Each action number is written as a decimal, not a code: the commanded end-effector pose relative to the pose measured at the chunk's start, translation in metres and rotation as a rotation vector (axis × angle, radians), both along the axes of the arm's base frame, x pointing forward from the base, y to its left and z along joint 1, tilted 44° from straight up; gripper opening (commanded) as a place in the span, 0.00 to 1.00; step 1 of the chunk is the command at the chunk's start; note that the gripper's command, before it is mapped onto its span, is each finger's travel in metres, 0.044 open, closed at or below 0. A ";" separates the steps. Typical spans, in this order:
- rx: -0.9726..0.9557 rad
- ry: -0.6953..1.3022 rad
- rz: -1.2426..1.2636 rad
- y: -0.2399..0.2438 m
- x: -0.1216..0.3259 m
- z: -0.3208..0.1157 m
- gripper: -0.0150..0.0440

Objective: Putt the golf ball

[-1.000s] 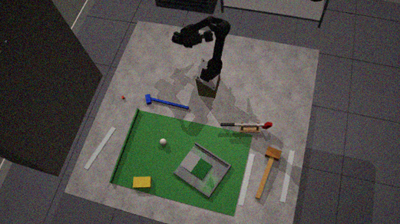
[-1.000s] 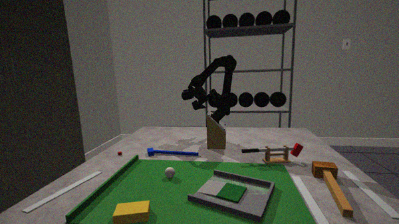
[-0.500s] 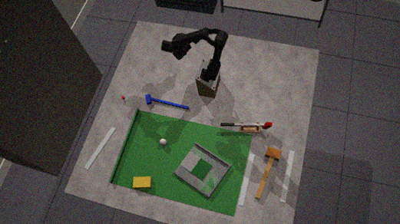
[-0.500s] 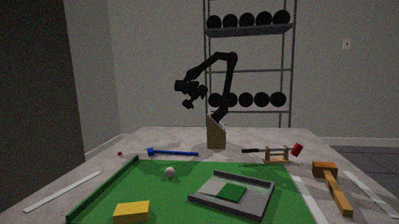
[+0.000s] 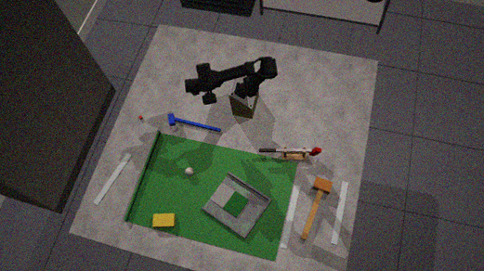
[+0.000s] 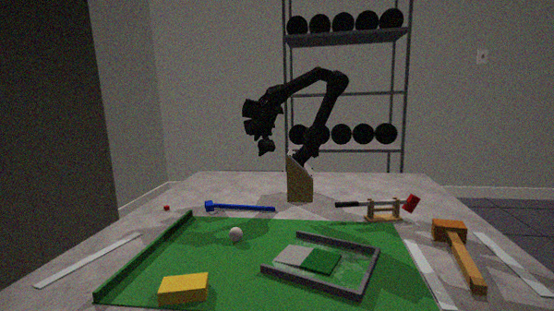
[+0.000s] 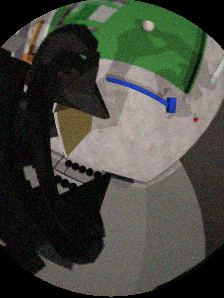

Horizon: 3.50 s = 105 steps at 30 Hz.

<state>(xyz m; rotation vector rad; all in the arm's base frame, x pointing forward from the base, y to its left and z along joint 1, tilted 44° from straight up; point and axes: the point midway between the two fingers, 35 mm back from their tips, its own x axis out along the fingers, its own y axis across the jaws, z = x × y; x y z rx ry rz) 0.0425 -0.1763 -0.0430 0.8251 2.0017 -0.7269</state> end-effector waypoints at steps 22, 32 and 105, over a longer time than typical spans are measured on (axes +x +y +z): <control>0.728 -1.613 1.957 0.273 0.213 0.116 1.00; 0.826 -1.881 2.164 0.319 0.202 0.145 1.00; 0.823 -1.874 2.176 0.346 0.208 0.114 0.25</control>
